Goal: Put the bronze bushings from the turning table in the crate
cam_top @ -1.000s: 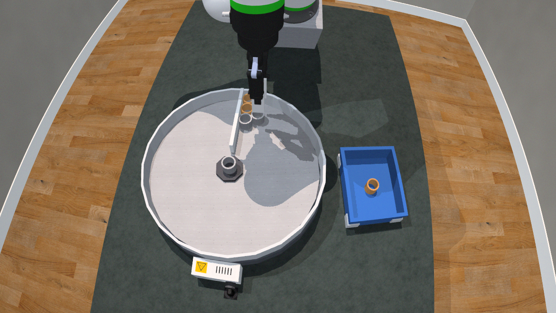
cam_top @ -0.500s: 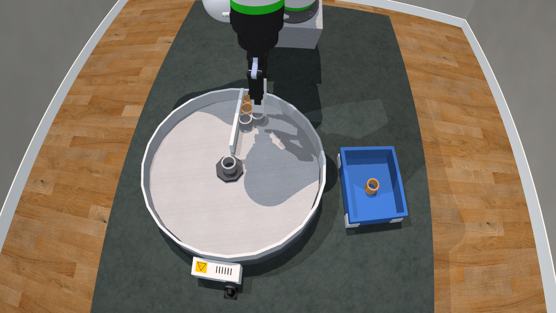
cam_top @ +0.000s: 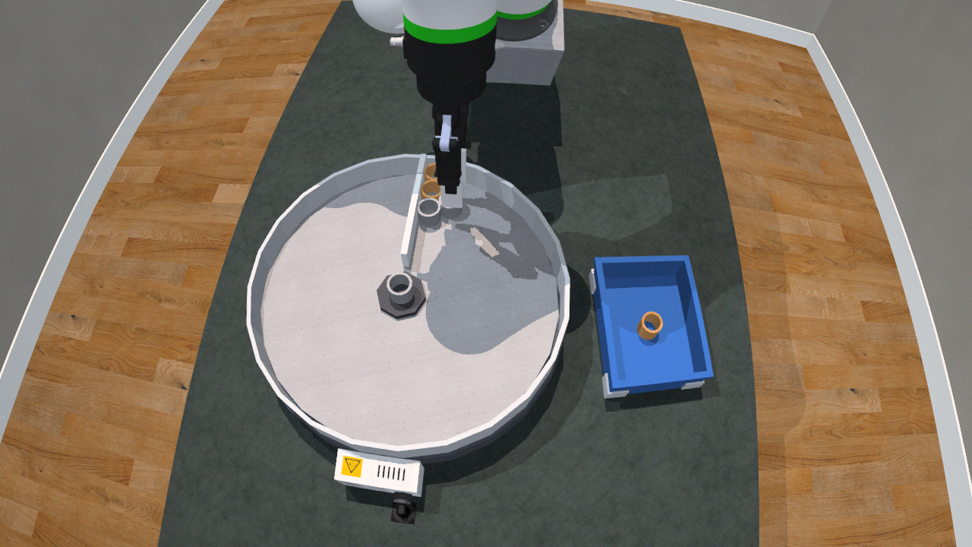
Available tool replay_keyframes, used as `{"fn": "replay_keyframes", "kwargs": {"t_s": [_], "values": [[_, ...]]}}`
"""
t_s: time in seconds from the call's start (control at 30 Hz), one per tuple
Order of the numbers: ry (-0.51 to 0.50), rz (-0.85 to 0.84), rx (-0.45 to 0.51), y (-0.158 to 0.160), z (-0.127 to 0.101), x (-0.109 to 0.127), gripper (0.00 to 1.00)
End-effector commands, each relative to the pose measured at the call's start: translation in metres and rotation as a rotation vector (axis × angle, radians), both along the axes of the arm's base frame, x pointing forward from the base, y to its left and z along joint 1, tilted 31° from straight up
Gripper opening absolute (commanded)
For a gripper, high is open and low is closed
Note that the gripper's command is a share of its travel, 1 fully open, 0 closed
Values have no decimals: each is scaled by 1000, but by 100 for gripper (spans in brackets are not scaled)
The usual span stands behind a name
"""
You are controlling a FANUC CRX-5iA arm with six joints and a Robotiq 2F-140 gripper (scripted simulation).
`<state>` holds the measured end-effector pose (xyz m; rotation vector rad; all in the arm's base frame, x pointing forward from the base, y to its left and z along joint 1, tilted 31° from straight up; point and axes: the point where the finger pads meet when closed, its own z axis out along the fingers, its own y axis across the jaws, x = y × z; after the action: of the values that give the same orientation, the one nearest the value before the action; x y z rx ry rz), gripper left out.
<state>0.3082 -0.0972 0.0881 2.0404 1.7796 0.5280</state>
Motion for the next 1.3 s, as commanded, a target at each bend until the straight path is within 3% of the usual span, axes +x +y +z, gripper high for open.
{"fn": "replay_keyframes", "kwargs": {"t_s": [0.0, 1.27], "values": [[0, 0, 0, 0, 0, 0, 24], [0, 0, 0, 0, -10, 6, 24]]}}
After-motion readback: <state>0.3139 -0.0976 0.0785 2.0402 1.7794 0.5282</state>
